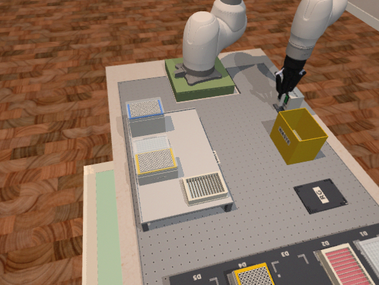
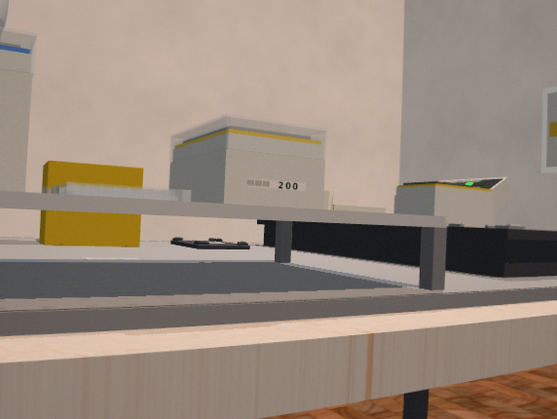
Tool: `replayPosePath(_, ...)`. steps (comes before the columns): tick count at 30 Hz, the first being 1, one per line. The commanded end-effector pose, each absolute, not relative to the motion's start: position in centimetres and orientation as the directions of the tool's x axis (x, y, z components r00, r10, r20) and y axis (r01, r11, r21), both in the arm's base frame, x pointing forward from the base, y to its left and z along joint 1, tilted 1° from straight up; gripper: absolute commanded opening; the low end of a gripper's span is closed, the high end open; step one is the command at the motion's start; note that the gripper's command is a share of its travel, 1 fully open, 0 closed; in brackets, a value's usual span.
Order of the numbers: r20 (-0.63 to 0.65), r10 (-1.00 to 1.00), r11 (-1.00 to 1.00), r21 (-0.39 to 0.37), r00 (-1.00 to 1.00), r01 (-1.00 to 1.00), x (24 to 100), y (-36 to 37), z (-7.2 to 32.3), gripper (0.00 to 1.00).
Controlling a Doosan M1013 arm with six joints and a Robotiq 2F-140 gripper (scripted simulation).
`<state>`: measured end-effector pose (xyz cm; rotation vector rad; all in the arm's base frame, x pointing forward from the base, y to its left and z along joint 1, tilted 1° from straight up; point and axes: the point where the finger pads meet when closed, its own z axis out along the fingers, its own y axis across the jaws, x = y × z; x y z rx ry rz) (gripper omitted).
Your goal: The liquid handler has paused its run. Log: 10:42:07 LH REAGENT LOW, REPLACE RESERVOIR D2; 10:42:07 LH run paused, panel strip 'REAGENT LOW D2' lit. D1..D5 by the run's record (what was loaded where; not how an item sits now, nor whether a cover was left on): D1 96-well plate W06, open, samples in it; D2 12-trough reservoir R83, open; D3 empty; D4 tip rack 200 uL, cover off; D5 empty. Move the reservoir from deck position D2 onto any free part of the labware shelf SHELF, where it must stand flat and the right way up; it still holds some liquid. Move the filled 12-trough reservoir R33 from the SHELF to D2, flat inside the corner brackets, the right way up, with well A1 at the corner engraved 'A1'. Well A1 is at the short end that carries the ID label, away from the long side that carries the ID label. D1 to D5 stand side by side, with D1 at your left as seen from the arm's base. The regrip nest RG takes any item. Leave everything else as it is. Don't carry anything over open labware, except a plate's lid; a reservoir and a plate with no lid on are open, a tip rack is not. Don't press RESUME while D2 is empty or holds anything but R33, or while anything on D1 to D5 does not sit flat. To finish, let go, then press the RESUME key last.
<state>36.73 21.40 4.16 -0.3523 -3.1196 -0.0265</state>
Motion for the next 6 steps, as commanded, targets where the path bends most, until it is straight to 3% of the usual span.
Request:
replayPosePath(1, 0.004, 0.223, 0.975, 0.017, -0.975, 0.223, 36.75, 21.5, 4.17, 0.0)
replayPosePath(6, 0.004, 0.223, 0.975, 0.017, -0.975, 0.223, 36.79, 21.67, 4.17, 0.0)
